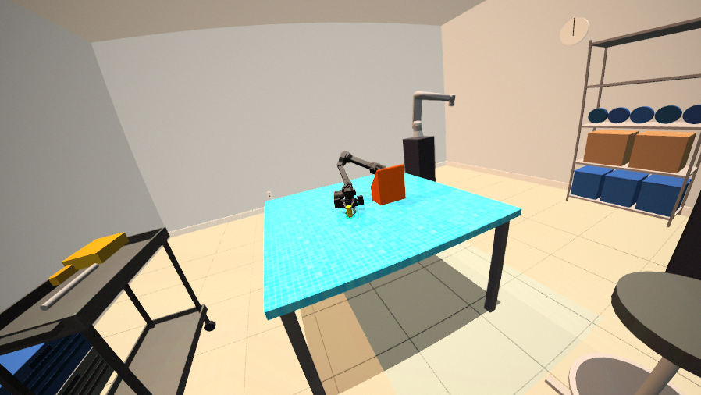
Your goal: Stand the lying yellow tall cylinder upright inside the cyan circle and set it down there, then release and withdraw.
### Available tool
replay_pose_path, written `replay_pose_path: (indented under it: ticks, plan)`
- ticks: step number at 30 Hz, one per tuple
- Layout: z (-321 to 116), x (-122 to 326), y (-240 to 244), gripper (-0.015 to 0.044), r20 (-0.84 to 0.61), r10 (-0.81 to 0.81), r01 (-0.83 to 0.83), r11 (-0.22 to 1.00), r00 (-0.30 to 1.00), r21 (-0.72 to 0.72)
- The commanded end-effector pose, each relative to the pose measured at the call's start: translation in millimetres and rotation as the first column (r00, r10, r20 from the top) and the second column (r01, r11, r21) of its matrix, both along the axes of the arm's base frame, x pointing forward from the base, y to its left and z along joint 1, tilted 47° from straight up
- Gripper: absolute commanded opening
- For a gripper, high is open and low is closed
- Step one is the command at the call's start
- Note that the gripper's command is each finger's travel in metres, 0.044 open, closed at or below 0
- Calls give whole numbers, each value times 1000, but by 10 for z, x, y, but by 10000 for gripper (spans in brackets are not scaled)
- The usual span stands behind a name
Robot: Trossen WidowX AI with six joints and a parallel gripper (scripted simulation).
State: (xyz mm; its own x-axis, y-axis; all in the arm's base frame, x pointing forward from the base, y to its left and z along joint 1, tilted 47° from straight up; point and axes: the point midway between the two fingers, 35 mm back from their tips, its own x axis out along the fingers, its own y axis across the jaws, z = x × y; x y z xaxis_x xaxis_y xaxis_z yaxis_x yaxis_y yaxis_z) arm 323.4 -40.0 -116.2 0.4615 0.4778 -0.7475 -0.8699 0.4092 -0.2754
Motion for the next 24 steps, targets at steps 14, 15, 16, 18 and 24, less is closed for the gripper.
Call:
replay_pose_path:
  ticks: [14, 15, 16, 18, 24]
  plan:
    - [1, -2, 5, 400, 1, 4, -4, 1000, 1000, 5]
    - [1, -2, 5, 400, 1, 4, -4, 1000, 1000, 5]
    - [1, -2, 5, 400, 1, 4, -4, 1000, 1000, 5]
    - [10, 1, 14, 400, 2, 4, -4, 1000, 1000, 5]
    - [298, 77, 292, 400, 9, 10, -10, 1000, 1000, 3]
